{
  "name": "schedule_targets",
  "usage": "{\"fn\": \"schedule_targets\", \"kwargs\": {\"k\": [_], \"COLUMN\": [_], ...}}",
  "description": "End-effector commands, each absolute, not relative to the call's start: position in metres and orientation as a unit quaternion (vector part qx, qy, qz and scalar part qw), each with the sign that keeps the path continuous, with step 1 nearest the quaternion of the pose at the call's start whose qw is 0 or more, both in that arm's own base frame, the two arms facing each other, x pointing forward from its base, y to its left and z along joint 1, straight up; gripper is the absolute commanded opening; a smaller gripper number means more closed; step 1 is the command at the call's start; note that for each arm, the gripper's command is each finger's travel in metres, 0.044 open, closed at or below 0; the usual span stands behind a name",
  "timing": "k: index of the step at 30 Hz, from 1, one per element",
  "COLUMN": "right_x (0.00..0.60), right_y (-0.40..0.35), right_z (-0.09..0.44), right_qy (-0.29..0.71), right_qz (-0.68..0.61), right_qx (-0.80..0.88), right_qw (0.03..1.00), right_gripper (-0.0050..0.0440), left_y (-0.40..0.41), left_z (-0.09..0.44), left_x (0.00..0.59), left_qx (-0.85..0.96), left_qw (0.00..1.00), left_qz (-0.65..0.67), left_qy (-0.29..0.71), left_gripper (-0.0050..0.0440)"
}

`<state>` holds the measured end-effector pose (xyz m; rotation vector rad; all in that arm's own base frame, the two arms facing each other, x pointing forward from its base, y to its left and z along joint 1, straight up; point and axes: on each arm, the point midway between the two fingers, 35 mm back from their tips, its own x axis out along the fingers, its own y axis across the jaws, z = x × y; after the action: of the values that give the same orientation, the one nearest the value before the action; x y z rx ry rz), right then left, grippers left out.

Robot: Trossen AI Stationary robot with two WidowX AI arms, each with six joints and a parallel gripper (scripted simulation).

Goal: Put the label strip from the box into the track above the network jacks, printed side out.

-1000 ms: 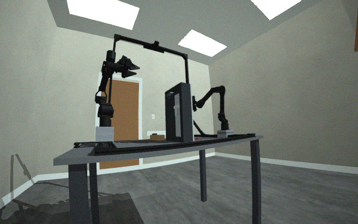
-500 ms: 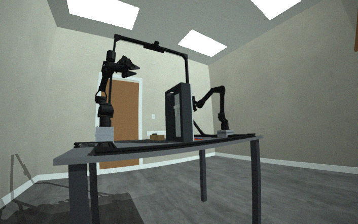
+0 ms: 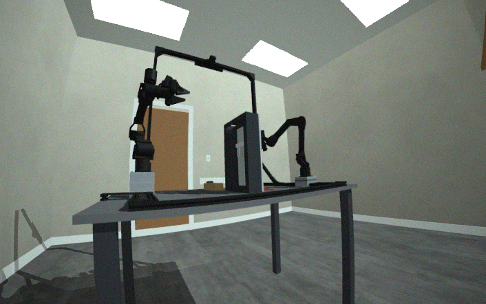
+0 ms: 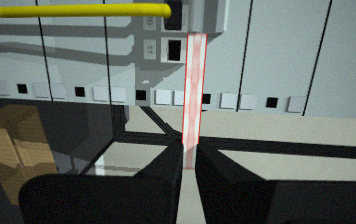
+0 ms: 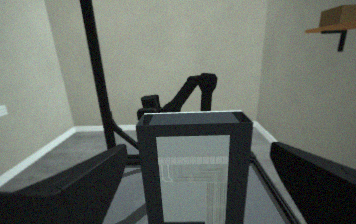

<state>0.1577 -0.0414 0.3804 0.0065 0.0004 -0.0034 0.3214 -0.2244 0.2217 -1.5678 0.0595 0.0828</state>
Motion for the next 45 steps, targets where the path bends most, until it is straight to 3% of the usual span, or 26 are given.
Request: {"fn": "schedule_targets", "kwargs": {"k": [1, 45], "right_x": [0.1574, 0.1574], "right_y": [-0.0395, -0.0395], "right_z": [0.3837, 0.3837], "right_qy": [0.0, 0.0], "right_qz": [0.0, 0.0], "right_qx": [-0.003, -0.003], "right_qw": [1.0, 1.0], "right_gripper": [0.044, 0.044], "left_y": [-0.2261, -0.2234], "left_z": [0.2329, 0.2388], "left_x": [0.3217, 0.3217], "left_qx": [-0.713, -0.713], "left_qw": [0.7, 0.7], "left_qz": [0.032, 0.032], "left_qy": [0.021, 0.021], "left_gripper": [-0.005, -0.005]}}
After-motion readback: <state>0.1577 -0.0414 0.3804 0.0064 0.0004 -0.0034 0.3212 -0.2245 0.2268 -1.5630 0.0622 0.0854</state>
